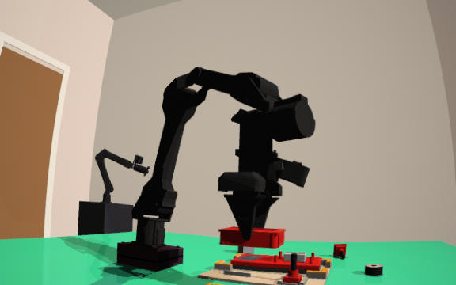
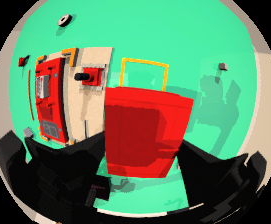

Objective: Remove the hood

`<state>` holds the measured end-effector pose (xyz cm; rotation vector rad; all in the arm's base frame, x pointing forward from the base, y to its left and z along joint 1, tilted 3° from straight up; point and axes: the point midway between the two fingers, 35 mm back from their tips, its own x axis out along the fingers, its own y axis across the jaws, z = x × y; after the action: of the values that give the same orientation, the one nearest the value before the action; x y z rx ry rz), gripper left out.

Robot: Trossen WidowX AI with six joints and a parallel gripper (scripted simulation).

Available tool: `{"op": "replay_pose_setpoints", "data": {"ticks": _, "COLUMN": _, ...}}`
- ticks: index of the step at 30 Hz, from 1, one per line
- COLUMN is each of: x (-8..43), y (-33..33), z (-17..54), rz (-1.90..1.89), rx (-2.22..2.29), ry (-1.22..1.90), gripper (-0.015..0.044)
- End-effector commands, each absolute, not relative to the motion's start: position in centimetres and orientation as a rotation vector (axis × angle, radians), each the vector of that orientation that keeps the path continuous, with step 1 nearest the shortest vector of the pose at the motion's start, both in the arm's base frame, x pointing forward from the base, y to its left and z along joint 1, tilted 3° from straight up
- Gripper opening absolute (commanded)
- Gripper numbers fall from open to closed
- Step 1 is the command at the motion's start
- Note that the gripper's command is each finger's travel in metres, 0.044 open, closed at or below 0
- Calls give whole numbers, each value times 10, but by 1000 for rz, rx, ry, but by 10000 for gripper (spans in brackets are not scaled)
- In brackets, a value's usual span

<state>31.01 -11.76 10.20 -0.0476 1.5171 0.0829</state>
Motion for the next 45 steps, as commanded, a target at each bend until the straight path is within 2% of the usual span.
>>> {"op": "replay_pose_setpoints", "data": {"ticks": 1, "x": 310, "y": -117, "z": 98, "rz": 90, "rx": -47, "ry": 1516, "gripper": 0}}
{"op": "replay_pose_setpoints", "data": {"ticks": 45, "x": 313, "y": -116, "z": 61, "rz": 90, "rx": -47, "ry": 1516, "gripper": 0}}
